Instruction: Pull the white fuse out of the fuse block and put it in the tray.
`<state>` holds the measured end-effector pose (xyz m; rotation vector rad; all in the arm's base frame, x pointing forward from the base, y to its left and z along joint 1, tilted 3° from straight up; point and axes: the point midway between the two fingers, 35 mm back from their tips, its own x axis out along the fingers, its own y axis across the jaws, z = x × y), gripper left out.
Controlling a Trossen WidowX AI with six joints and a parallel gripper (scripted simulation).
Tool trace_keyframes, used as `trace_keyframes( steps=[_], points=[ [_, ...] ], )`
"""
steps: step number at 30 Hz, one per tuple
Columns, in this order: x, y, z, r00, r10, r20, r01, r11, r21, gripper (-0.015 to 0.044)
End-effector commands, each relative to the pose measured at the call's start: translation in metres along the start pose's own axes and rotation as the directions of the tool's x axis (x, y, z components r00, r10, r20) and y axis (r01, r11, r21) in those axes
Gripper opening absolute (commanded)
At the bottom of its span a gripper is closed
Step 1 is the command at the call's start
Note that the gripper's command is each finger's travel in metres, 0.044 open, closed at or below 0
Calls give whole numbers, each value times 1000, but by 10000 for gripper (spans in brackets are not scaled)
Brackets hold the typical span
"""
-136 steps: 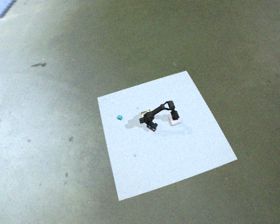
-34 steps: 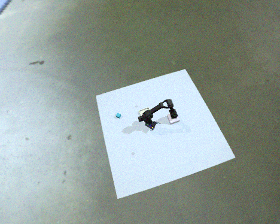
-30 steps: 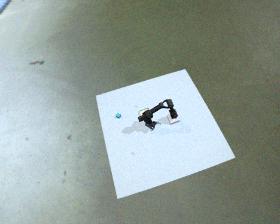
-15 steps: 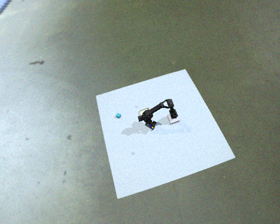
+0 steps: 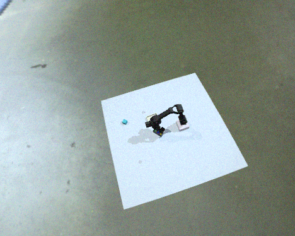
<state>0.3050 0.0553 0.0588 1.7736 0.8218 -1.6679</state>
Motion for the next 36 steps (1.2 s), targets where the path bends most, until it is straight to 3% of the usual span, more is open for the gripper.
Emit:
trace_keyframes(
  steps=[1, 20, 36],
  points=[
    [-3, 0, -1, 1000, -4, -3, 4, 1000, -3, 0],
    [-25, 1, 0, 1000, -3, -3, 3, 1000, -3, 0],
    [-26, 73, 48, 1000, 4, 3, -4, 1000, -3, 0]
  ],
)
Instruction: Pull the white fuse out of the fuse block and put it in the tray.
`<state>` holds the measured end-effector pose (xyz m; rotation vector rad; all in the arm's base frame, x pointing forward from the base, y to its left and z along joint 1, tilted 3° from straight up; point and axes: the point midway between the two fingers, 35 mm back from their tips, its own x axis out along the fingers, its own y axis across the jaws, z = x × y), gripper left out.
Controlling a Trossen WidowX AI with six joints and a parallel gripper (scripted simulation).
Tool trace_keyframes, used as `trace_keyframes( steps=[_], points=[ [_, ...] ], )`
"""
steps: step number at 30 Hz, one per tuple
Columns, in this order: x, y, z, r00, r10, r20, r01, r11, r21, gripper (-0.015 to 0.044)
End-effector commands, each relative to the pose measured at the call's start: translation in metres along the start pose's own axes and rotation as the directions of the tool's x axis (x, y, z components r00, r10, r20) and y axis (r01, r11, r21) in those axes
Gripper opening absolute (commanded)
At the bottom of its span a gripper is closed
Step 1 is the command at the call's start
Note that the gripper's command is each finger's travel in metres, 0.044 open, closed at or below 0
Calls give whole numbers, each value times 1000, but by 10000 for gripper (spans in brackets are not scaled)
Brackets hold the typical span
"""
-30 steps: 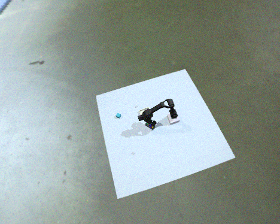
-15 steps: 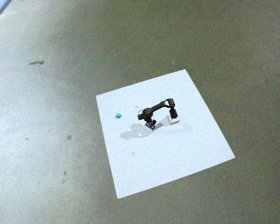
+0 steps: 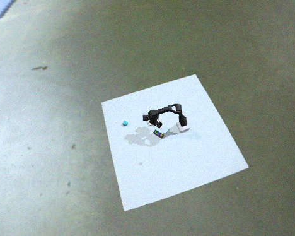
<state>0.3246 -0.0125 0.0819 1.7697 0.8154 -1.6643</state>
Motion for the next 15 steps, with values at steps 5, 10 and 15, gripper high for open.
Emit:
trace_keyframes(
  steps=[5, 10, 15],
  points=[
    [0, 35, 32, 1000, -1, 1, 1, 1000, -1, 0],
    [0, 54, 55, 1000, 0, 3, 0, 1000, -1, 0],
    [0, 70, 77, 1000, 1, 4, -1, 1000, -1, 0]
  ],
)
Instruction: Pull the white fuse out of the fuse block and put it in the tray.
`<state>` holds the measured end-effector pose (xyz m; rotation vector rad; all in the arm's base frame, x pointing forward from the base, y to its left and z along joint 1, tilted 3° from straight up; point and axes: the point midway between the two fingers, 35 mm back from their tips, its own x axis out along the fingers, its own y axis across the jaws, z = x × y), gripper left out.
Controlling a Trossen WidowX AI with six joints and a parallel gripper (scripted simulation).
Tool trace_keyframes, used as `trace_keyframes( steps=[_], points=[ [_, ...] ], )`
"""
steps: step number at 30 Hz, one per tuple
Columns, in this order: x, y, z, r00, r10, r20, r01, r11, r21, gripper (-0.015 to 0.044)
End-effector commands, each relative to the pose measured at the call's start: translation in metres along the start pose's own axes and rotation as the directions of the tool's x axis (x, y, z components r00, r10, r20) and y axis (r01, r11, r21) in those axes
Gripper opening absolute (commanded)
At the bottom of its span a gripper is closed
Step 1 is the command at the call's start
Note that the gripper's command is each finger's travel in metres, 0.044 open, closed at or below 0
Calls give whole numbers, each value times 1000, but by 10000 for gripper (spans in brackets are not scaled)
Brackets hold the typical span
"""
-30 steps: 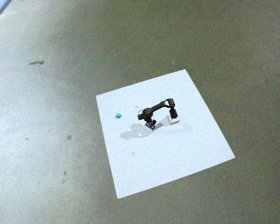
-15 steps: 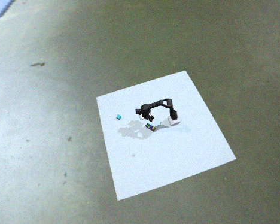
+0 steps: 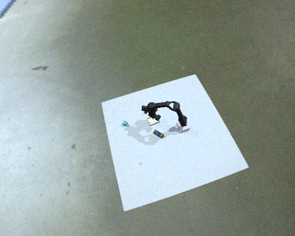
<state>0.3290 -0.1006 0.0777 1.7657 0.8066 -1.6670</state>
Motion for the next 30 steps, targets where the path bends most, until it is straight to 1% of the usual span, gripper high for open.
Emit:
trace_keyframes(
  steps=[1, 6, 30],
  points=[
    [0, 9, 13, 1000, -4, -2, 4, 1000, -3, 0],
    [3, 10, 13, 1000, -4, -2, 4, 1000, -3, 0],
    [40, 9, 13, 1000, -4, -2, 4, 1000, -3, 0]
  ],
)
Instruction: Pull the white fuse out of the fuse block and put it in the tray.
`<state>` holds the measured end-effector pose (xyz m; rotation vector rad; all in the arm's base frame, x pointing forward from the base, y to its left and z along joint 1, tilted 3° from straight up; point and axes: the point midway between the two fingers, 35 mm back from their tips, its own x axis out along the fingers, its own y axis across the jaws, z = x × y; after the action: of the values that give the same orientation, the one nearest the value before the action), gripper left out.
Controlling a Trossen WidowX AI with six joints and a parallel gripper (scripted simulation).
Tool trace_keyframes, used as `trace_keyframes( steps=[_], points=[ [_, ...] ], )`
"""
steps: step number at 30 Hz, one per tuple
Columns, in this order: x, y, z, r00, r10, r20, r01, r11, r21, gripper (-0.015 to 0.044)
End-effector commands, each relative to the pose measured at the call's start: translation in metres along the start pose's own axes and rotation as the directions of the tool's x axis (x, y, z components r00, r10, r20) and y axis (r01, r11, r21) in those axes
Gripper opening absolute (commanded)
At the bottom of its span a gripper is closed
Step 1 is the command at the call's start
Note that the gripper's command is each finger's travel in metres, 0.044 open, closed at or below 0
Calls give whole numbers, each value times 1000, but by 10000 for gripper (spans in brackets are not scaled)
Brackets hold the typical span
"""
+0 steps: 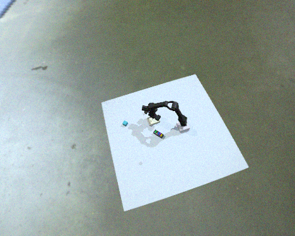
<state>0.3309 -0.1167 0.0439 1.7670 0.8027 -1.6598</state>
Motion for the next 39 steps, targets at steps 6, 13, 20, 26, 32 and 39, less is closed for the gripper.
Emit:
trace_keyframes(
  steps=[6, 13, 20, 26, 32, 39],
  points=[
    [5, -1, 0, 1000, -4, 1, 4, 1000, 0, 26],
    [5, -1, 0, 1000, -4, 1, 4, 1000, 0, 210],
    [-21, -1, 0, 1000, -8, 0, 8, 1000, -1, 330],
    [-33, -2, 0, 1000, -10, 0, 10, 1000, -1, 330],
    [-33, -2, 0, 1000, -10, 0, 10, 1000, -1, 330],
    [-32, -2, 1, 1000, -8, 3, 8, 1000, 3, 330]
  ],
)
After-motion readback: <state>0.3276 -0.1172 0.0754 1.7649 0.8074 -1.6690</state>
